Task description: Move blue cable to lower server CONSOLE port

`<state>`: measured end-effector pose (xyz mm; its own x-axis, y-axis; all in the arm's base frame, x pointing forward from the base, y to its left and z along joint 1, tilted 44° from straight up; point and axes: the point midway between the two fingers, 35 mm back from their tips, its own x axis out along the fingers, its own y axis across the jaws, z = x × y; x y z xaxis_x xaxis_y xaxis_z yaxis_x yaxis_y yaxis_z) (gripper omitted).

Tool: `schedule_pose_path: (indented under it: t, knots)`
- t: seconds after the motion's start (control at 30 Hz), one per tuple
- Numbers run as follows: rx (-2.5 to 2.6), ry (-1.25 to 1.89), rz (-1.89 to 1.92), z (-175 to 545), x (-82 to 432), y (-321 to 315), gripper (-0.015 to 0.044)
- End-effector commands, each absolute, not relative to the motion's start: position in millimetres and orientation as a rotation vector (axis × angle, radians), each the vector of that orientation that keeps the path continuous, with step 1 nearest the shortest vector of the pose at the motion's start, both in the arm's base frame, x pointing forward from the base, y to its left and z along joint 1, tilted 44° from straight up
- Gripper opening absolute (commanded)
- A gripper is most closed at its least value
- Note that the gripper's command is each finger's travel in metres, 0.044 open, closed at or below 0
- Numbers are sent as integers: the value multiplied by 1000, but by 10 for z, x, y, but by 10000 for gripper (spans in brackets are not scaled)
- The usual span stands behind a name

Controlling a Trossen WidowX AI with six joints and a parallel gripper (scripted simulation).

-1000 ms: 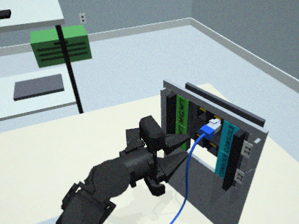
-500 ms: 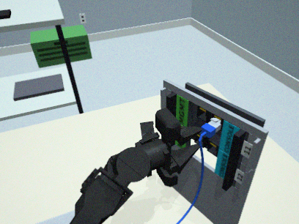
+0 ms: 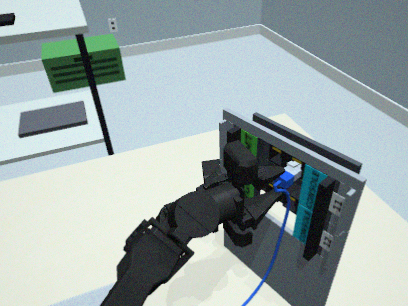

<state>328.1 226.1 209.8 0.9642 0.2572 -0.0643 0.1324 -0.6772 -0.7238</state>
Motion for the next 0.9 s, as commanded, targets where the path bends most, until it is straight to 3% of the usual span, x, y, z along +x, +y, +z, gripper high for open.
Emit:
schedule_pose_path:
  t: [0.0,0.63,0.87]
  knots:
    - [-2319,-287,204,2102,3340,2323,239]
    - [-2319,-287,202,2033,3574,2411,239]
    - [-2318,-281,203,2037,3546,2388,193]
